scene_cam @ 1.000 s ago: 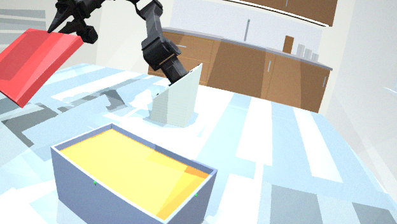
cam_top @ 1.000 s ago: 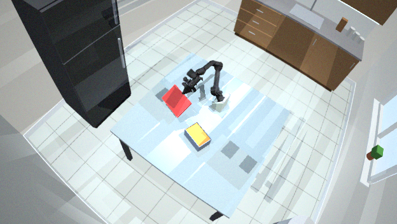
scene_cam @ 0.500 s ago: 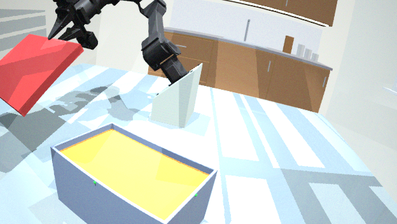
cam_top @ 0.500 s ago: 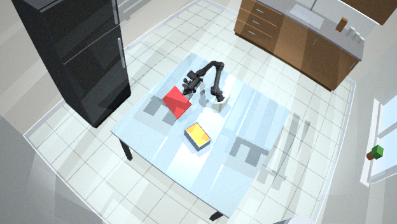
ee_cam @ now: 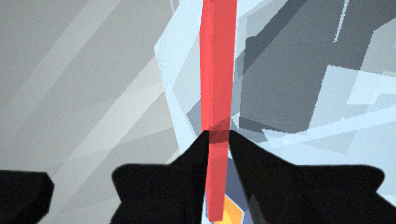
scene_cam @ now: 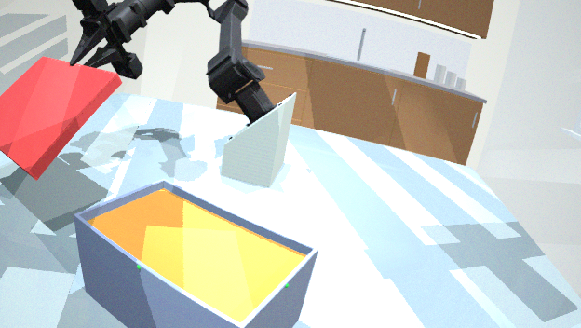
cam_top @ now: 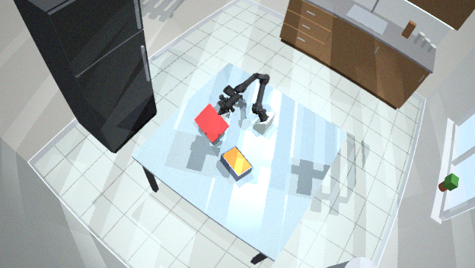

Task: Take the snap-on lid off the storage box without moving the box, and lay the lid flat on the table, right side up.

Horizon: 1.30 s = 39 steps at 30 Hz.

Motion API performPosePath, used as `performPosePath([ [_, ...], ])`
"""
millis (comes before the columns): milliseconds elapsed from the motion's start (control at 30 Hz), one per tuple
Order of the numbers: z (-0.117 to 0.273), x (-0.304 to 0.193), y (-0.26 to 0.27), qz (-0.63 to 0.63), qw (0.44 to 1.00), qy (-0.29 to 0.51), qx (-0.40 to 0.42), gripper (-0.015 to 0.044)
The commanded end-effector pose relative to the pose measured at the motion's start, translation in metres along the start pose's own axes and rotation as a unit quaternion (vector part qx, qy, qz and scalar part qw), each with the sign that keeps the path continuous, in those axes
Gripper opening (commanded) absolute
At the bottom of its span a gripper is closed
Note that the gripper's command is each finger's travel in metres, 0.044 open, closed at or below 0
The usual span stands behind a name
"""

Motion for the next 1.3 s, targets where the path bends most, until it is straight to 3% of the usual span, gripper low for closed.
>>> performPosePath([
  [0, -0.002, -0.001, -0.001, 0.001, 1.000, 0.001, 0.005, 0.0000],
  [1267, -0.021, -0.006, -0.024, 0.001, 1.000, 0.000, 0.006, 0.0000],
])
Point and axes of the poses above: the point midway between the two fingers, 35 mm back from their tips, its own z axis back along the fingers, its own y axis across the jaws, x = y × z, the point moved 5 cm from there along z, back along the fingers, and after that the axes turned 14 degrees about z, right-handed, at the moved point
